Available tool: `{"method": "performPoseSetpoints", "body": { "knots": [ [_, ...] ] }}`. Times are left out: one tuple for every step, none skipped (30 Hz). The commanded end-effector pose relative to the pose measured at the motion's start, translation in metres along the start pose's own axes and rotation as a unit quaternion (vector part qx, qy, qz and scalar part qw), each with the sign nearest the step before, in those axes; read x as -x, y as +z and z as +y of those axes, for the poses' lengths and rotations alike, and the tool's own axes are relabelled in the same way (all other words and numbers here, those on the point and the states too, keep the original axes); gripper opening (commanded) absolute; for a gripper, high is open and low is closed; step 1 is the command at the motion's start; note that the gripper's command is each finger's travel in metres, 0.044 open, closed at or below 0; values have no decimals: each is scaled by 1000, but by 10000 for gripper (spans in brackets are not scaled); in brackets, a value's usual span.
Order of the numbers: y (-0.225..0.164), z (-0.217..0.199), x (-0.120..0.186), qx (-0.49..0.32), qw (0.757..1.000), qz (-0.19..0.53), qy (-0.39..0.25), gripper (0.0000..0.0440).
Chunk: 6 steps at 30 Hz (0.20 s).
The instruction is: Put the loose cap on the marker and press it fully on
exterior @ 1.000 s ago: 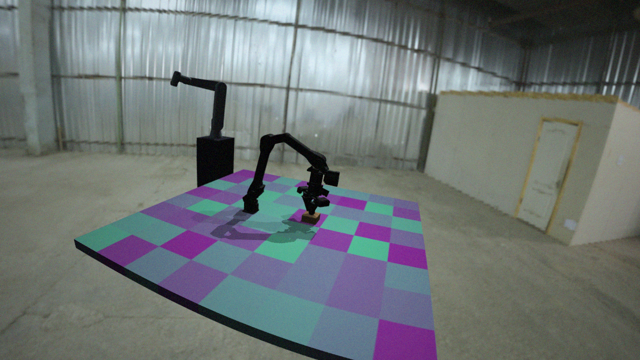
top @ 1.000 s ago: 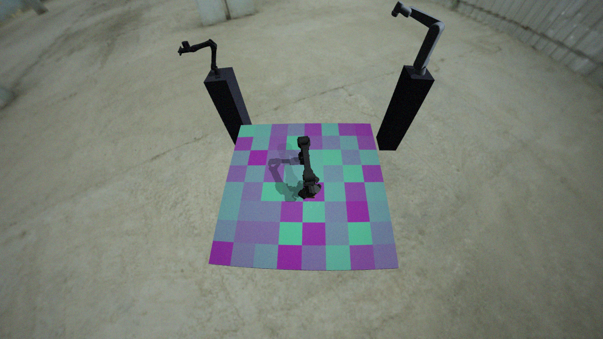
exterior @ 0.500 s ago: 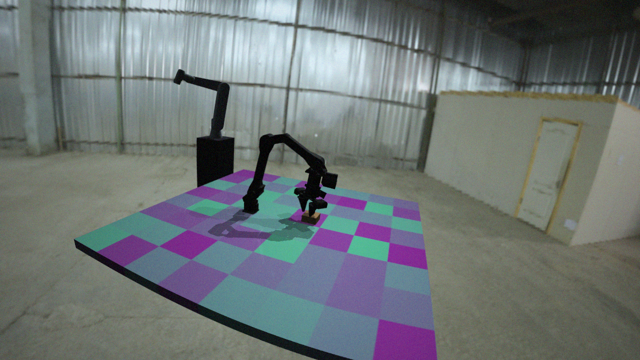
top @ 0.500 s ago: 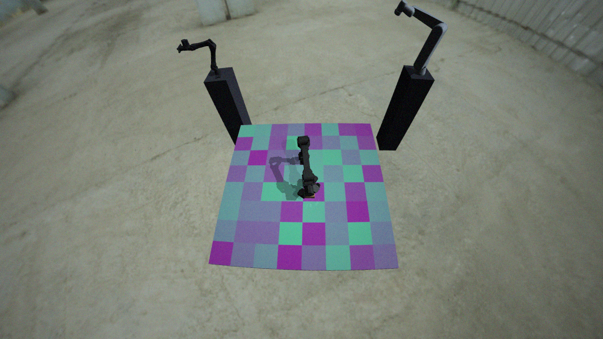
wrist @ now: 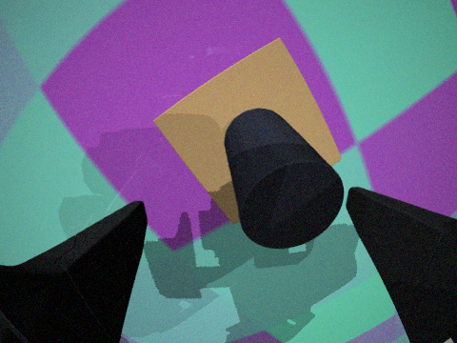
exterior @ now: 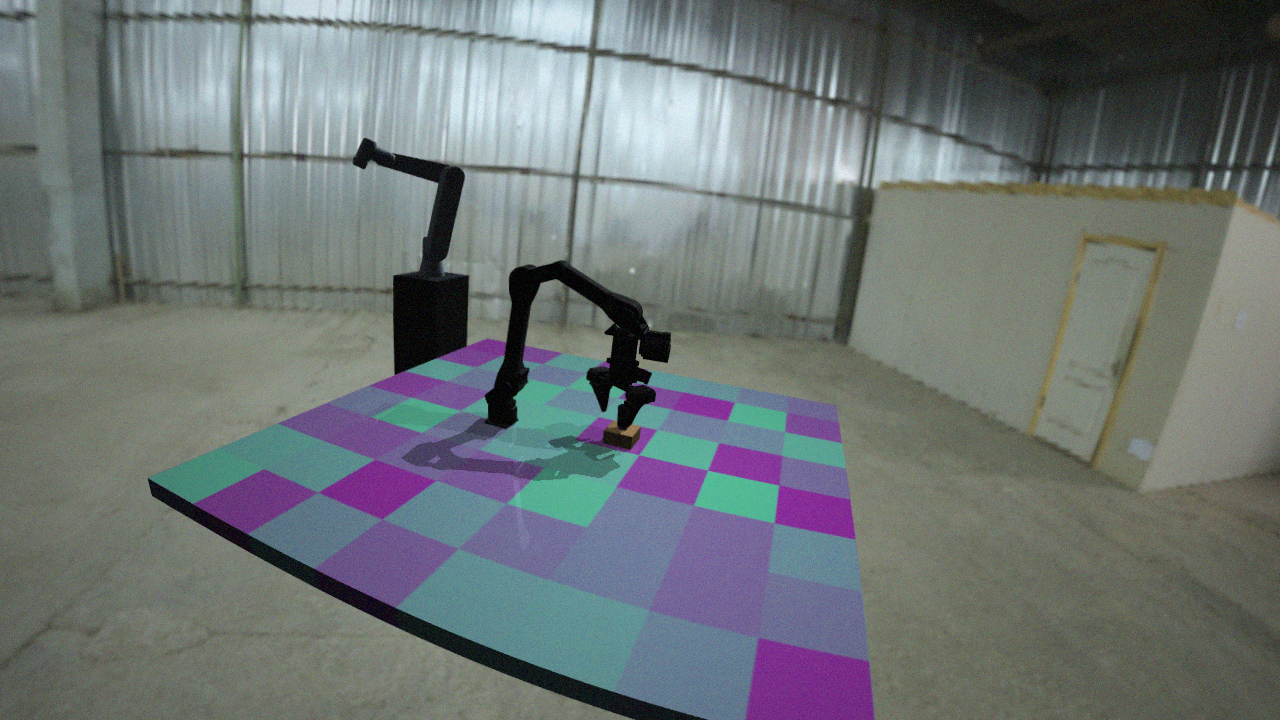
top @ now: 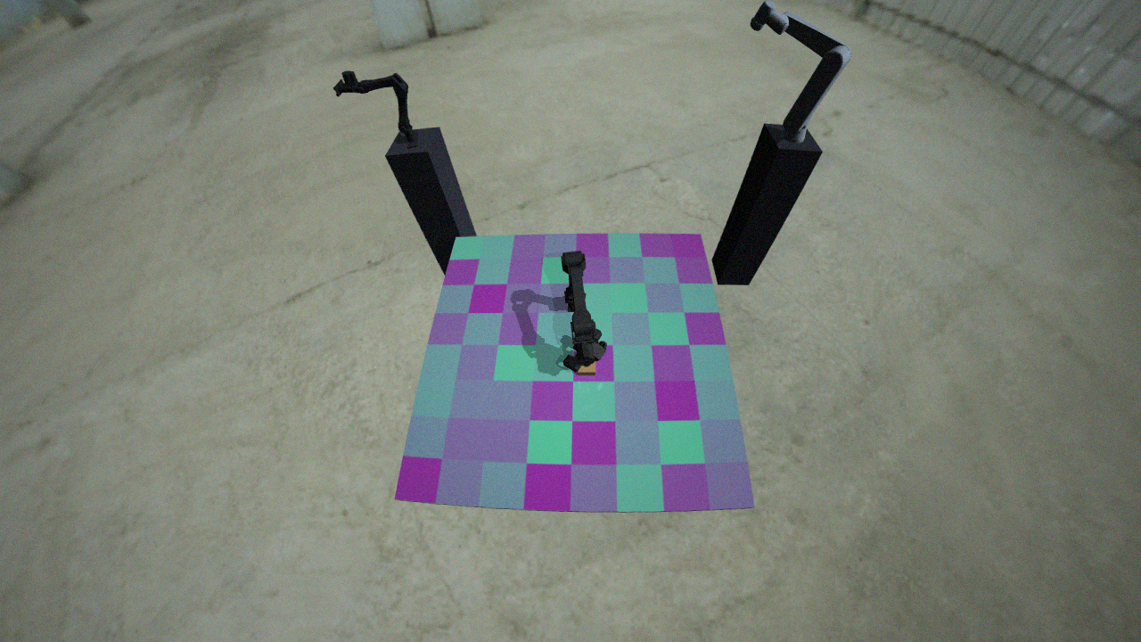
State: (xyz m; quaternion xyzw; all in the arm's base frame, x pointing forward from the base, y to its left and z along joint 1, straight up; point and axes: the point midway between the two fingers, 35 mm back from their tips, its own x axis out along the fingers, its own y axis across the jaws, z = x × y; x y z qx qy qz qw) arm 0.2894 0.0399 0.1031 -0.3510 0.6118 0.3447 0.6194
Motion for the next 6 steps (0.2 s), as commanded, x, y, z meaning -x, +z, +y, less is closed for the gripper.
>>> {"method": "performPoseSetpoints", "body": {
  "knots": [
    [4, -2, 17, 8, 1000, -15, -15, 440],
    [4, -3, 20, 10, 1000, -17, -17, 440],
    [4, -3, 23, 12, 1000, -18, -19, 440],
    [3, -2, 25, 14, 999, -19, -21, 440],
    [3, -2, 27, 16, 999, -20, -22, 440],
    [3, -2, 29, 17, 999, -22, -24, 440]
  ]
}}
